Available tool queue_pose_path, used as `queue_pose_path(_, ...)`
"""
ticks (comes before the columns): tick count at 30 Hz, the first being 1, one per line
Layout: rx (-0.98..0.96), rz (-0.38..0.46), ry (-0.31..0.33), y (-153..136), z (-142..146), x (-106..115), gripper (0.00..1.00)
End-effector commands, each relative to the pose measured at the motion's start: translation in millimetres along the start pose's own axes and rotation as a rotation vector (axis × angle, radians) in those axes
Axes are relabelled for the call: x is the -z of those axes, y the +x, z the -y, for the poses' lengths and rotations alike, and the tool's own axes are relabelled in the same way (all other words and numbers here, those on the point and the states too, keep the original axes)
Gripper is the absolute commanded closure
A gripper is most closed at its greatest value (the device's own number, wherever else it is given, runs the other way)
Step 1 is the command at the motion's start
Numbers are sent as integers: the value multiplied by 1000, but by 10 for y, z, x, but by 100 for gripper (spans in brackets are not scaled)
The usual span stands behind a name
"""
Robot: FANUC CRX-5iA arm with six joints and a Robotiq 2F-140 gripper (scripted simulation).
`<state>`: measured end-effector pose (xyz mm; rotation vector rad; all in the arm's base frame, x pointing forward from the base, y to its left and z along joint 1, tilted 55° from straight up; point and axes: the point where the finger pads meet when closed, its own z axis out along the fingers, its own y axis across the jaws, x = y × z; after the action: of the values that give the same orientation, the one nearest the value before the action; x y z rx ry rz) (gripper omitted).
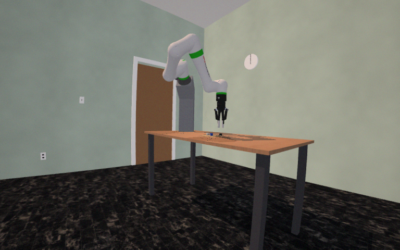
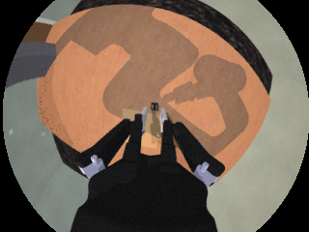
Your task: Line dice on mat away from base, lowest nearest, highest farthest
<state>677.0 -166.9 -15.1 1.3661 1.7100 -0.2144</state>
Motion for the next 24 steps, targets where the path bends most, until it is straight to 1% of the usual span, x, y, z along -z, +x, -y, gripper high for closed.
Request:
queue_pose_path(1, 0, 0, 0, 1, -2, -31, 79)
queue_pose_path(24, 0, 0, 0, 0, -5, -343, 79)
